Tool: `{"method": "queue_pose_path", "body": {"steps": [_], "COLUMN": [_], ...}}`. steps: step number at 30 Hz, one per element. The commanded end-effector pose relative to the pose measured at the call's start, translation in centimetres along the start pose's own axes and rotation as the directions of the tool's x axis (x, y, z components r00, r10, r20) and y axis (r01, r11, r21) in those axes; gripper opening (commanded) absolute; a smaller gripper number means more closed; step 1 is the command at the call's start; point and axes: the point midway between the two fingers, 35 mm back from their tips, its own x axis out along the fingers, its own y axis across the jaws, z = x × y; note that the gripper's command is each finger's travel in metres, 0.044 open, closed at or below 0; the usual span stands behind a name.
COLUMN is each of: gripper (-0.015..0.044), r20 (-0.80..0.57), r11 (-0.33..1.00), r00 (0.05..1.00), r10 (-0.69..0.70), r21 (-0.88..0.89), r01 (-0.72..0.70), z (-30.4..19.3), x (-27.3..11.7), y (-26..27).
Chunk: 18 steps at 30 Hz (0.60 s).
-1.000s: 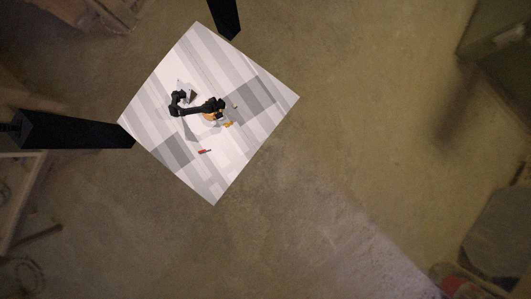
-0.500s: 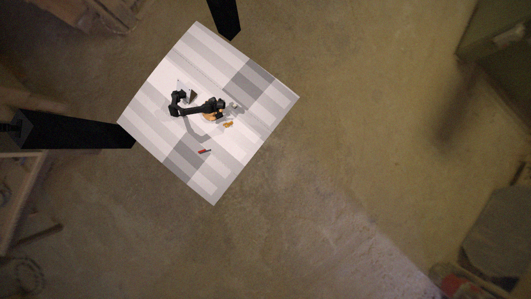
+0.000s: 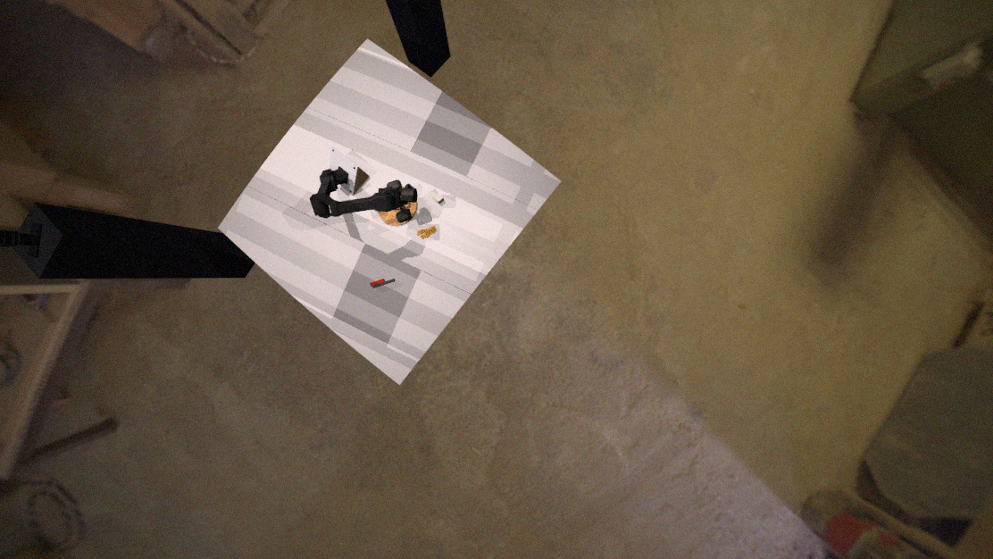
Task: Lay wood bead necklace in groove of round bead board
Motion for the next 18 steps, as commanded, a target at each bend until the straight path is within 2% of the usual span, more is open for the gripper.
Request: {"method": "queue_pose_path", "body": {"steps": [1, 3, 4, 18], "gripper": [0.0177, 0.0125, 0.012, 0.012], "r20": [0.006, 0.006, 0.006, 0.012], "r11": [1.0, 1.0, 1.0, 1.0], "r00": [1.0, 1.0, 1.0, 1.0], "r10": [0.003, 0.003, 0.003, -0.002], "r21": [0.024, 0.024, 0.024, 0.026], "r01": [-0.003, -0.003, -0.003, 0.002], "z": [-0.1, -0.1, -0.1, 0.0], "x": [-0.5, 0.1, 0.5, 1.4], "y": [0.0, 0.0, 0.0, -0.1]}}
